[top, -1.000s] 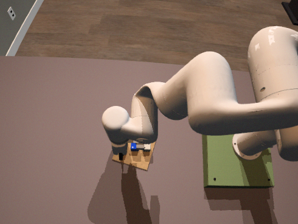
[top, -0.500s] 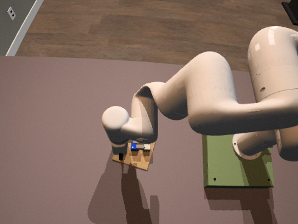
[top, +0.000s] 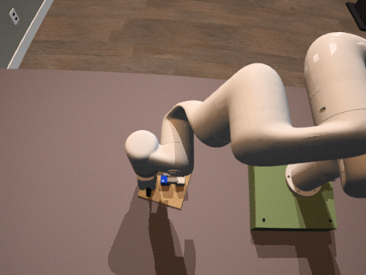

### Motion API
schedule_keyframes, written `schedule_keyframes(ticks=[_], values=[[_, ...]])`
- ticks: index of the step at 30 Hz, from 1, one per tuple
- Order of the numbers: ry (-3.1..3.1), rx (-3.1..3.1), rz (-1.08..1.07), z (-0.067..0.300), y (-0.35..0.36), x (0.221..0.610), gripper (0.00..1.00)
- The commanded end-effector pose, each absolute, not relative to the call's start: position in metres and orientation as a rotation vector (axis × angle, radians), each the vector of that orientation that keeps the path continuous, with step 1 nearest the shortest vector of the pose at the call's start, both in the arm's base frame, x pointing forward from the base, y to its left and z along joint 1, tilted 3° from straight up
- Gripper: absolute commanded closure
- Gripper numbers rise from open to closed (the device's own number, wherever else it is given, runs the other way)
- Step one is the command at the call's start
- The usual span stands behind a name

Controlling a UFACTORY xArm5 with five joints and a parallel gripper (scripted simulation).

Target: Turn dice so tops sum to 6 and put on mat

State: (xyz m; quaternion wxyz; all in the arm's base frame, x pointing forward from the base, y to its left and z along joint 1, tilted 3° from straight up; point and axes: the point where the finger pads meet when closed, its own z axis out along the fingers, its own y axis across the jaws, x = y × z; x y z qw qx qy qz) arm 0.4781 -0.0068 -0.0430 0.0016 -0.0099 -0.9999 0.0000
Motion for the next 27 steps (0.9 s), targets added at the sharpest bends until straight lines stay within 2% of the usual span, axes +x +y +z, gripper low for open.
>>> schedule_keyframes(ticks=[1,5,6,8,9,11,12,27], values=[[-3.142,-0.031,0.0,-0.0419,-0.0069,0.4794,0.65],[-3.142,-0.031,0.0,-0.0419,-0.0069,0.4794,0.65],[-3.142,-0.031,0.0,-0.0419,-0.0069,0.4794,0.61],[-3.142,-0.031,0.0,-0.0419,-0.0069,0.4794,0.61],[-3.142,-0.031,0.0,-0.0419,-0.0069,0.4794,0.57],[-3.142,-0.031,0.0,-0.0419,-0.0069,0.4794,0.57],[-3.142,-0.031,0.0,-0.0419,-0.0069,0.4794,0.53],[-3.142,-0.031,0.0,-0.0389,-0.007,0.4794,0.53]])
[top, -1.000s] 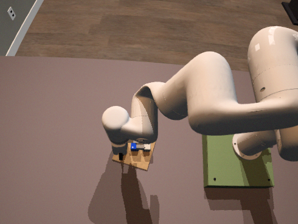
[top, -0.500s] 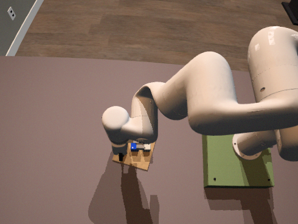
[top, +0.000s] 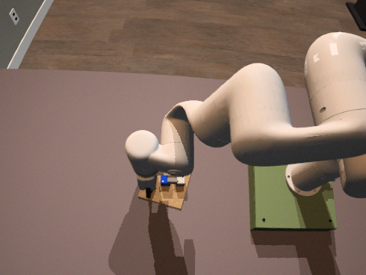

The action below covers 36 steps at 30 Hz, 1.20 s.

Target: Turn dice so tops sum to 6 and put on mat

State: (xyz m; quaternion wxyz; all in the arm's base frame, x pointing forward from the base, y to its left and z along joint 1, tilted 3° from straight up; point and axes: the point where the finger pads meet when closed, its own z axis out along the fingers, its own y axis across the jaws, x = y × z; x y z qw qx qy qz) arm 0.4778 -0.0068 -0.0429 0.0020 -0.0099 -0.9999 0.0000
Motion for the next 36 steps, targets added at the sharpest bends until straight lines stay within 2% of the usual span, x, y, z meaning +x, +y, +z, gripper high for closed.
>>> schedule_keyframes(ticks=[1,10,20,29,30,36], values=[[-3.142,-0.031,0.0,-0.037,-0.007,0.479,0.53],[-3.141,-0.031,0.0,-0.009,-0.009,0.479,0.53],[-3.141,-0.031,0.0,0.04,-0.011,0.479,0.53],[-3.141,-0.031,0.0,0.048,-0.012,0.479,0.53],[-3.141,-0.031,0.0,0.048,-0.012,0.479,0.0],[-3.141,-0.031,0.0,0.048,-0.012,0.479,0.0]])
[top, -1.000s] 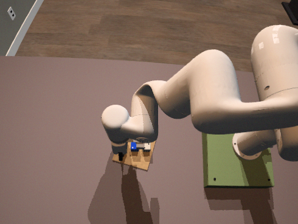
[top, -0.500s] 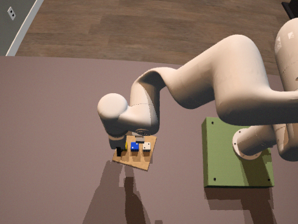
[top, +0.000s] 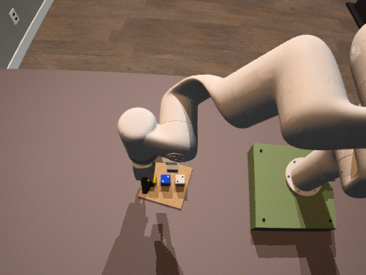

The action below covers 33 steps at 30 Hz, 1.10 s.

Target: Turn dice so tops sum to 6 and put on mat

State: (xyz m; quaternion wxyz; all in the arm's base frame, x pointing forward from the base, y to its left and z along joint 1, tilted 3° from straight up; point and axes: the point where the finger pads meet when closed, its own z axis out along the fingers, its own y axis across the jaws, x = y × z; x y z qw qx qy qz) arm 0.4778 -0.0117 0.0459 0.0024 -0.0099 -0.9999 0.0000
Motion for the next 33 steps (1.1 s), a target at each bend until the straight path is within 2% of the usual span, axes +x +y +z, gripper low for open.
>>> schedule_keyframes(ticks=[1,18,25,33], values=[[-3.141,-0.031,0.0,0.048,-0.012,0.479,0.0],[-3.141,-0.031,0.0,0.051,-0.012,0.479,0.0],[-3.141,-0.031,0.0,0.066,-0.013,0.479,0.0],[-3.141,-0.031,0.0,0.105,-0.015,0.479,0.0]])
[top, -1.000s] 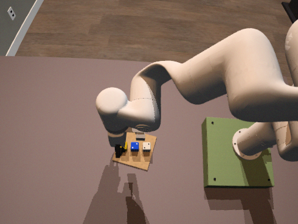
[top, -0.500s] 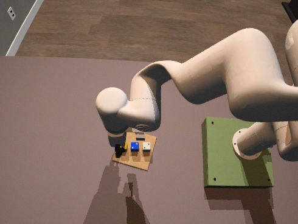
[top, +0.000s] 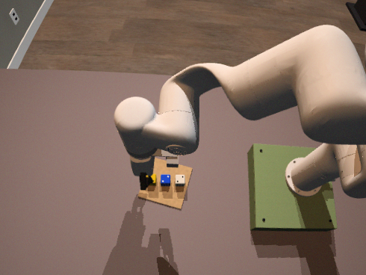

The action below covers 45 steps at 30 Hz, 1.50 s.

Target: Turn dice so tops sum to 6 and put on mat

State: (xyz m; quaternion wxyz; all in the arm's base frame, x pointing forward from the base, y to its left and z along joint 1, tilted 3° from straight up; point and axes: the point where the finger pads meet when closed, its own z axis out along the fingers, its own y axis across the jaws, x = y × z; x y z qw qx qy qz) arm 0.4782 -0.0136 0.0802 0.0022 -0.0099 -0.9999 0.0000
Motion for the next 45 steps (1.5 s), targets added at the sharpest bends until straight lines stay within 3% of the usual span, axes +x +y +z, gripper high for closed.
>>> schedule_keyframes(ticks=[1,11,45], values=[[-3.141,-0.031,0.0,0.11,-0.015,0.479,0.0],[-3.141,-0.031,0.0,0.131,-0.016,0.479,0.0],[-3.141,-0.031,0.0,0.131,-0.016,0.479,0.0]])
